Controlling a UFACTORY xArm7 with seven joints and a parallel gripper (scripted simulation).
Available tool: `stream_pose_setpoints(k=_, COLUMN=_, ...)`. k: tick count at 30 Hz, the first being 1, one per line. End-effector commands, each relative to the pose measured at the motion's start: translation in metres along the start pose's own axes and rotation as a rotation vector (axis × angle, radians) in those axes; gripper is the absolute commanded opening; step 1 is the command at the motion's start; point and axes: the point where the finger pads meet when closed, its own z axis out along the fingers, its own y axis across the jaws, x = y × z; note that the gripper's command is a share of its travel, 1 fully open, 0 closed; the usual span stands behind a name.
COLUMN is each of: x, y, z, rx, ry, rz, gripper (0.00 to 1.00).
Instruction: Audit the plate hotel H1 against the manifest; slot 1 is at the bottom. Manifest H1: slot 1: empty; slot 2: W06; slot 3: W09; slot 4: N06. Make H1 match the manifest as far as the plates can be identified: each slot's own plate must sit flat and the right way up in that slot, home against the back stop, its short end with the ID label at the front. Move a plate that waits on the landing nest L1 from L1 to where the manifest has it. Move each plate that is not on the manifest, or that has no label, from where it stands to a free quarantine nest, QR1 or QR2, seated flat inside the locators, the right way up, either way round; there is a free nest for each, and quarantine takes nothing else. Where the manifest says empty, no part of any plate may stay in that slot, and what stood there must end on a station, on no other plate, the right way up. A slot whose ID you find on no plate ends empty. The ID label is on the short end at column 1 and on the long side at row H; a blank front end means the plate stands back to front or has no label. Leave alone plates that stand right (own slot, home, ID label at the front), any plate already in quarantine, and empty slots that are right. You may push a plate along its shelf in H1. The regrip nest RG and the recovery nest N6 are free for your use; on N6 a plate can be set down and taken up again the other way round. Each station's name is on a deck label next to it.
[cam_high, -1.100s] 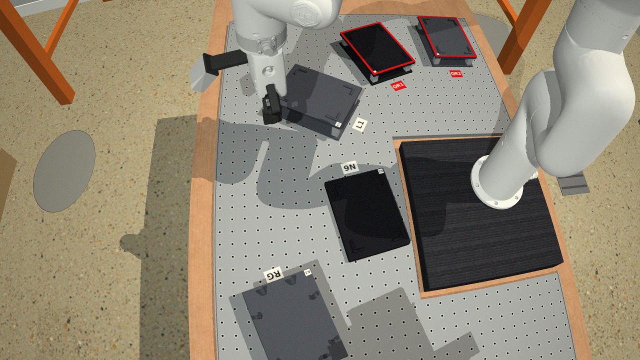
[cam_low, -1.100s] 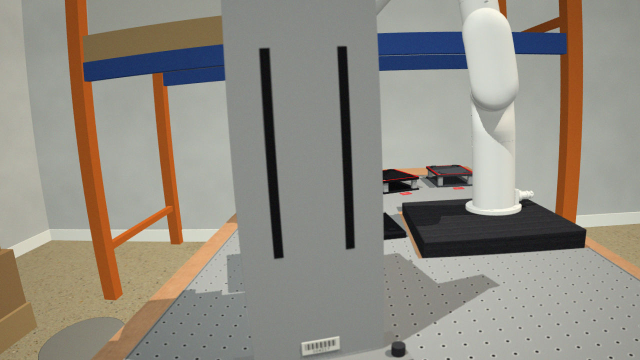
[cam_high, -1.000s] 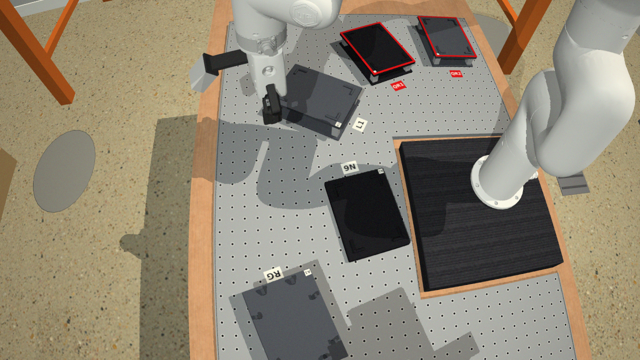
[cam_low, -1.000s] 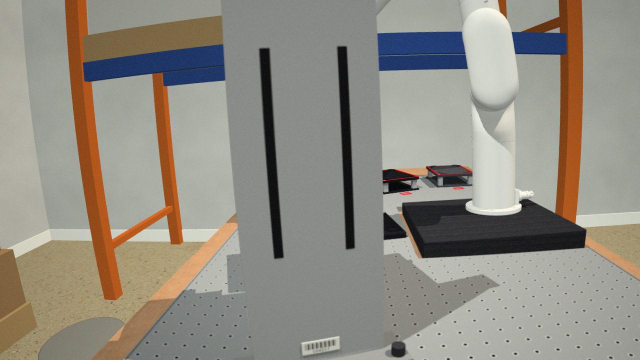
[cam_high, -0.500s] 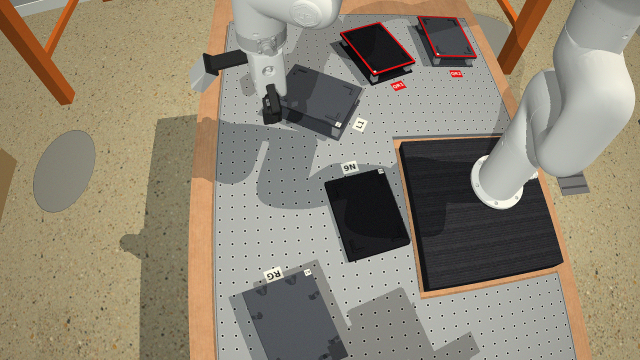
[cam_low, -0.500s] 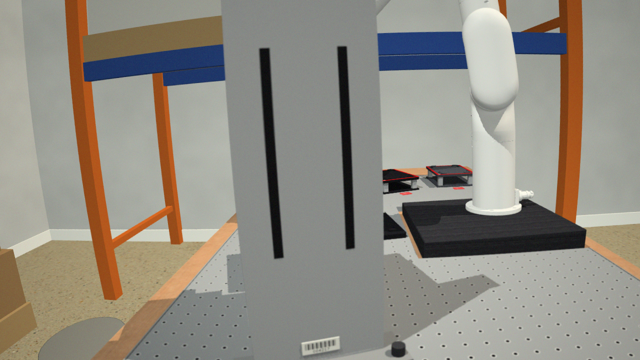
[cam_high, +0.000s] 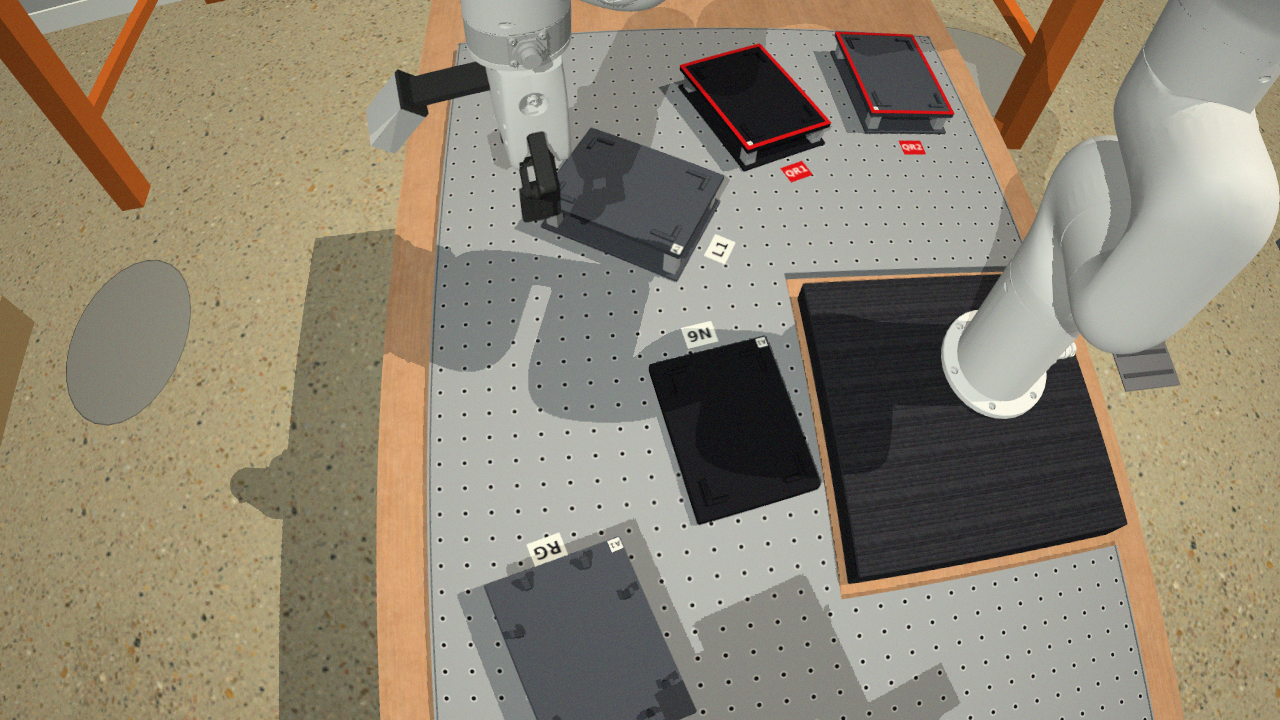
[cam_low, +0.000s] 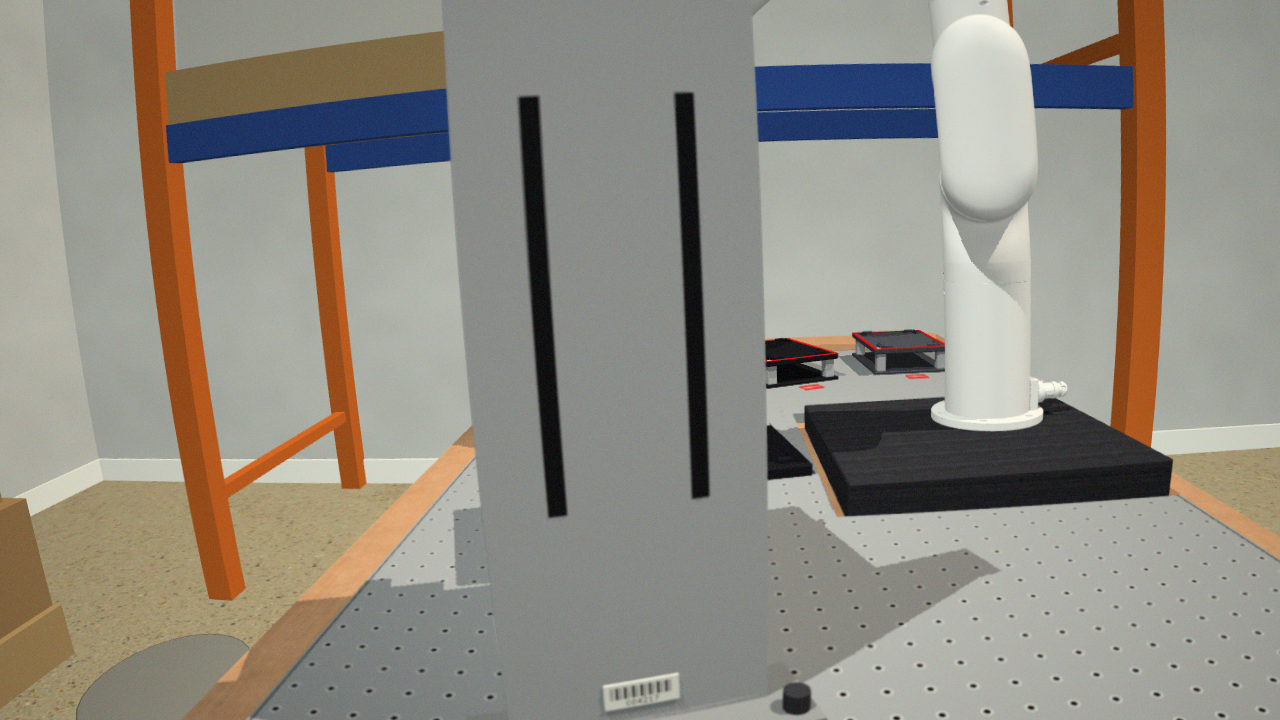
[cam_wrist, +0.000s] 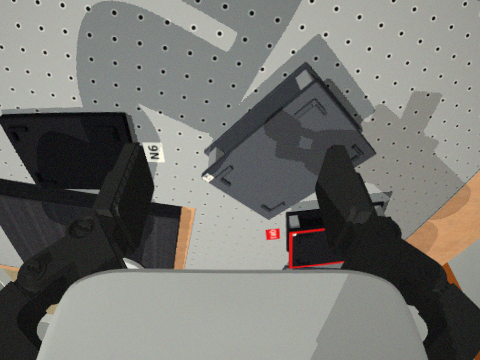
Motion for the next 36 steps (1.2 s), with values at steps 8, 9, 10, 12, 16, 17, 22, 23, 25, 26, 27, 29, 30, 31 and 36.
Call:
stream_pose_setpoints(k=8, x=0.002, y=0.001, z=-0.035, rx=-0.002, ry=0.003, rz=0.0, gripper=1.0)
stream_pose_setpoints(k=9, x=0.002, y=0.001, z=-0.038, rx=-0.002, ry=0.003, rz=0.0, gripper=1.0)
stream_pose_setpoints(k=10, x=0.002, y=0.001, z=-0.042, rx=-0.002, ry=0.003, rz=0.0, gripper=1.0)
stream_pose_setpoints(k=12, x=0.002, y=0.001, z=-0.049, rx=-0.002, ry=0.003, rz=0.0, gripper=1.0)
stream_pose_setpoints(k=16, x=0.003, y=0.002, z=-0.062, rx=-0.002, ry=0.003, rz=0.0, gripper=1.0)
stream_pose_setpoints(k=17, x=0.003, y=0.002, z=-0.062, rx=-0.002, ry=0.003, rz=0.0, gripper=1.0)
stream_pose_setpoints(k=22, x=0.003, y=0.002, z=-0.075, rx=-0.002, ry=0.003, rz=0.0, gripper=1.0)
stream_pose_setpoints(k=23, x=0.003, y=0.002, z=-0.079, rx=-0.002, ry=0.003, rz=0.0, gripper=1.0)
stream_pose_setpoints(k=25, x=0.003, y=0.002, z=-0.085, rx=-0.002, ry=0.003, rz=0.0, gripper=1.0)
stream_pose_setpoints(k=26, x=0.004, y=0.002, z=-0.089, rx=-0.002, ry=0.003, rz=0.0, gripper=1.0)
stream_pose_setpoints(k=27, x=0.004, y=0.002, z=-0.092, rx=-0.002, ry=0.003, rz=0.0, gripper=1.0)
stream_pose_setpoints(k=29, x=0.004, y=0.002, z=-0.098, rx=-0.002, ry=0.003, rz=0.0, gripper=1.0)
stream_pose_setpoints(k=30, x=0.004, y=0.002, z=-0.102, rx=-0.002, ry=0.003, rz=0.0, gripper=1.0)
stream_pose_setpoints(k=31, x=0.004, y=0.002, z=-0.105, rx=-0.002, ry=0.003, rz=0.0, gripper=1.0)
stream_pose_setpoints(k=36, x=0.004, y=0.002, z=-0.115, rx=-0.002, ry=0.003, rz=0.0, gripper=1.0)
